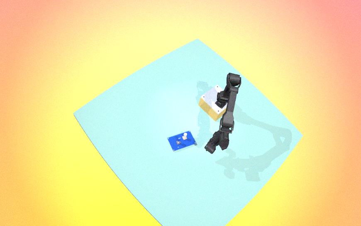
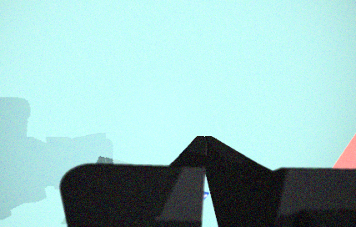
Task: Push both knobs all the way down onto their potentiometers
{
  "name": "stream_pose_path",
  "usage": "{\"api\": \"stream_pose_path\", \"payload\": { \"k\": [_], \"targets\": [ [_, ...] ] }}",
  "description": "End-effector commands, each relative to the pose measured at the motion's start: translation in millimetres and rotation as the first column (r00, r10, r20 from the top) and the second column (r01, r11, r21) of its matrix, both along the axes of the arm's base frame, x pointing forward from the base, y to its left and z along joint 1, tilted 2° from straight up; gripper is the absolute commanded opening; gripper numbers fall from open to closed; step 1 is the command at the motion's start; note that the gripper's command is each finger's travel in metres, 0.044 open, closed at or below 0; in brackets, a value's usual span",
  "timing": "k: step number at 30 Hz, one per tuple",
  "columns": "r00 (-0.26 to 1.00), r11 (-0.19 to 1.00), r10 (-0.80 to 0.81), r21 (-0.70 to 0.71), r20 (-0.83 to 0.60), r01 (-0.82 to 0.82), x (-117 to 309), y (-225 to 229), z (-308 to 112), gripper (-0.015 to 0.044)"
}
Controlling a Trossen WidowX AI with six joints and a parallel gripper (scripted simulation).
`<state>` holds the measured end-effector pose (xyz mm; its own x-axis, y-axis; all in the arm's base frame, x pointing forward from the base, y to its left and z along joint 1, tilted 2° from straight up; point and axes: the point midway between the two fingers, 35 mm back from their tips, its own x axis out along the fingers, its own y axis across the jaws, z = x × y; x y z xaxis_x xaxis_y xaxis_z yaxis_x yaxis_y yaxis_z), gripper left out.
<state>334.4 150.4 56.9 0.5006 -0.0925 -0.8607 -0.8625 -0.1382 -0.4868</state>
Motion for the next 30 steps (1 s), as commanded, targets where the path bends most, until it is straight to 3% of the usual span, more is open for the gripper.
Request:
{"api": "stream_pose_path", "payload": {
  "k": [1,15,30],
  "targets": [
    [0.994,0.993,-0.106,0.043,-0.033,0.107,4,-13,-3,0.0000],
    [0.890,0.878,-0.437,0.151,-0.131,0.454,14,-60,-3,0.0000],
    [0.602,0.558,-0.745,0.228,-0.286,0.798,15,-107,1,0.0000]
  ]
}}
